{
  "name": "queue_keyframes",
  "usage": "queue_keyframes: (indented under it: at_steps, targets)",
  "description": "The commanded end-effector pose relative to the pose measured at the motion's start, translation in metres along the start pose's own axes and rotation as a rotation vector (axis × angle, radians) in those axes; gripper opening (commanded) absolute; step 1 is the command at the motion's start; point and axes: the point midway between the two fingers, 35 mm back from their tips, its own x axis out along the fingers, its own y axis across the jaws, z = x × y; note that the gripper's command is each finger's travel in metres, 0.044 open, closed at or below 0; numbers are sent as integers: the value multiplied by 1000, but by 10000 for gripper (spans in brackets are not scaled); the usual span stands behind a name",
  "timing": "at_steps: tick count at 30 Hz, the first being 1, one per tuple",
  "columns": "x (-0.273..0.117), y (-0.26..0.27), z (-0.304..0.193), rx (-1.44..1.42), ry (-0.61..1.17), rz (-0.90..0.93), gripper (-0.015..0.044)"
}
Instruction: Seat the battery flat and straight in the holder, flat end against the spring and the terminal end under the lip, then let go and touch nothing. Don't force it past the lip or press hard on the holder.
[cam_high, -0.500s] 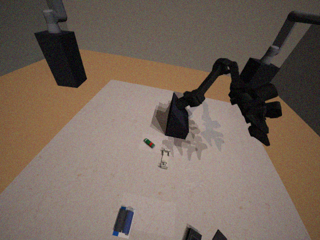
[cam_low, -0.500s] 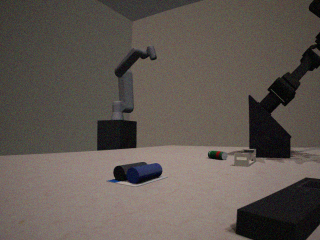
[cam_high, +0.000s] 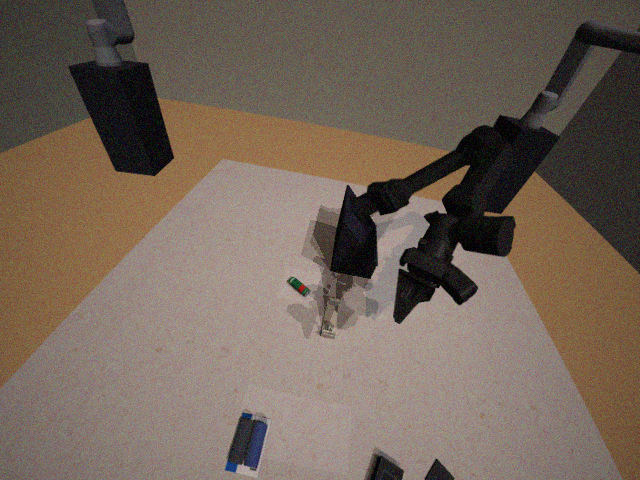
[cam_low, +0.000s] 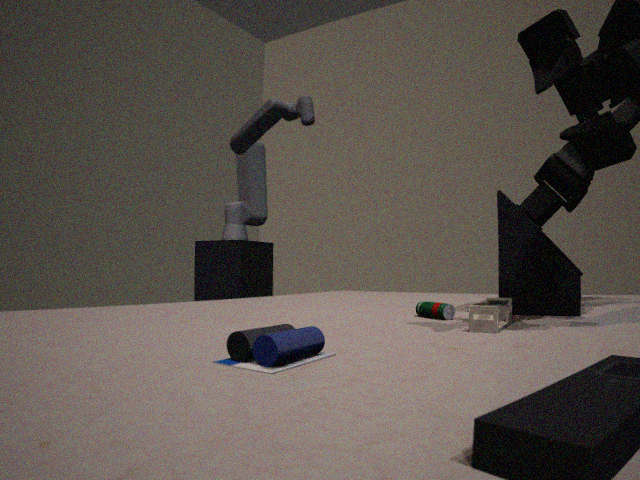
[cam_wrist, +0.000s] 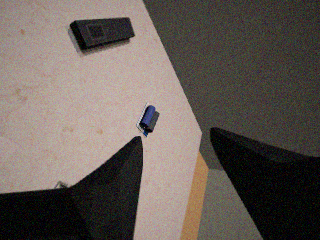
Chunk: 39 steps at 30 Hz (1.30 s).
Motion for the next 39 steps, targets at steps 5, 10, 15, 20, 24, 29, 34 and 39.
queue_keyframes:
  at_steps: [5, 10, 15, 20, 24, 29, 34, 39]
  targets:
    - [49, 22, -113, -136, 256, 327, 242]
    - [57, 51, -184, -156, 310, 582, 242]
    - [52, 88, -240, -119, 264, 824, 242]
    - [41, 121, -273, -51, 162, 983, 242]
    - [40, 125, -276, -43, 145, 999, 242]
    - [42, 129, -277, -43, 145, 999, 242]
    - [47, 135, -278, -43, 146, 999, 242]
    - [51, 142, -279, -43, 146, 999, 242]
